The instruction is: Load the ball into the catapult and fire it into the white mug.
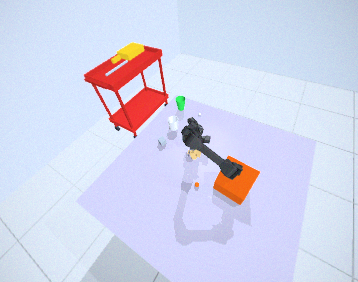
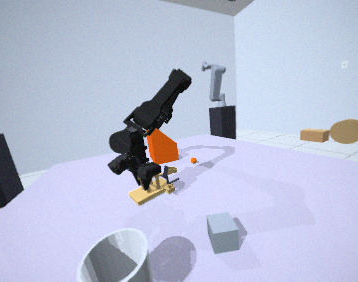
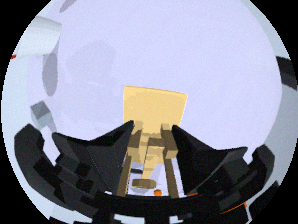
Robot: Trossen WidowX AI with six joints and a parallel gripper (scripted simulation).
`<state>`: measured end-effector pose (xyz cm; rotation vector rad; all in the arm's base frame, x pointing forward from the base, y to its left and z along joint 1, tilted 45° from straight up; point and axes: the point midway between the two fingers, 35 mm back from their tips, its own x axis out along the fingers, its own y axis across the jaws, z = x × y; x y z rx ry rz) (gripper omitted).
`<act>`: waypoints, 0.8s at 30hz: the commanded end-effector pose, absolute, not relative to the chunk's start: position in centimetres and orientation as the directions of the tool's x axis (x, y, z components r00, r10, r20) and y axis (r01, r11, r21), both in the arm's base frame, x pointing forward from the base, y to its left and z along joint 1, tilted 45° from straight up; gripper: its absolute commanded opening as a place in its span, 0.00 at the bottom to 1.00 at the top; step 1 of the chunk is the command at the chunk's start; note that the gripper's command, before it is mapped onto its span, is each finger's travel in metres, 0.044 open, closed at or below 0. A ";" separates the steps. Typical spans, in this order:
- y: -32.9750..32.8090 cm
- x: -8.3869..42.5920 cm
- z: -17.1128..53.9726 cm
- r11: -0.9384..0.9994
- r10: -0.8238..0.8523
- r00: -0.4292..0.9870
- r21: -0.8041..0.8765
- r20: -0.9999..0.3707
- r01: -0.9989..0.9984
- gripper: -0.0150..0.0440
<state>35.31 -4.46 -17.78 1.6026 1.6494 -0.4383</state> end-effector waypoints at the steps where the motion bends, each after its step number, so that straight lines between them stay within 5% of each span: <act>1: -4.6 35.4 -17.5 0.145 0.685 0.102 0.272 -0.722 0.951 0.40; 5: -7.8 34.9 -14.4 0.146 0.682 0.099 0.267 -0.725 0.952 0.25; 24: -7.8 35.2 -14.2 0.465 0.685 0.099 0.538 -0.721 0.702 0.25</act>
